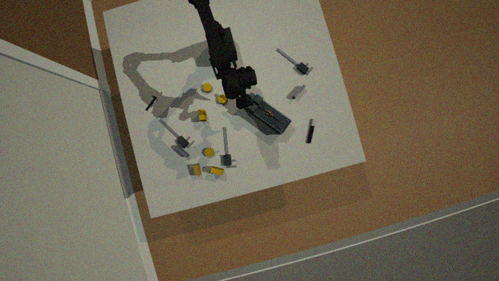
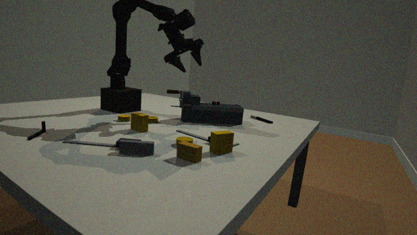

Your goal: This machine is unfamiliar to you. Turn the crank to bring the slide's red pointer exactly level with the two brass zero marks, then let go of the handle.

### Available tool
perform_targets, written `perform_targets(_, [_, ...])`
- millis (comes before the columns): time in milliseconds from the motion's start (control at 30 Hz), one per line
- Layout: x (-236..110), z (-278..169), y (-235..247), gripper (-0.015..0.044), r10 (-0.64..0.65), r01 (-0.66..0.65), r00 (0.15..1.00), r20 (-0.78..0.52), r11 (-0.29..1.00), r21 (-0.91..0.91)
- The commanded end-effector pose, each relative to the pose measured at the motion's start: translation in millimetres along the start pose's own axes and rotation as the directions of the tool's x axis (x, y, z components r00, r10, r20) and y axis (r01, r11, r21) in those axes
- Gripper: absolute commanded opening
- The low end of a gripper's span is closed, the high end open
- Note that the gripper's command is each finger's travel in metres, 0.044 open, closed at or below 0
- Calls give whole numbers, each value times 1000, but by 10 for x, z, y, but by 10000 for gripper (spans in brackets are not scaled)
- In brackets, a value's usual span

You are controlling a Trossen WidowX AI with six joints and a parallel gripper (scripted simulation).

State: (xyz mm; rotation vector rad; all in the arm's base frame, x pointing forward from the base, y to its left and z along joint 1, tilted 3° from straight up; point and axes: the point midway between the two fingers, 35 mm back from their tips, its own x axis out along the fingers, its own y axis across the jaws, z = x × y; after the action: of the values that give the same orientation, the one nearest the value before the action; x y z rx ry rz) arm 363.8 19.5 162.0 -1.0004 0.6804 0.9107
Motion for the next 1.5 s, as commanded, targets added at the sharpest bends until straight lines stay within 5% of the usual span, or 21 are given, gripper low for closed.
perform_targets(0, [53, 61, -88, 440, 32, -34, 999, -17, 991, -133])
perform_targets(367, [205, 243, -310, 440, 122, -141, 990, -70, 851, -506])
perform_targets(767, [406, 452, -482, 440, 206, -225, 969, -133, 527, -820])
perform_targets(1467, [759, 734, -560, 440, 315, -199, 918, -243, -164, -966])
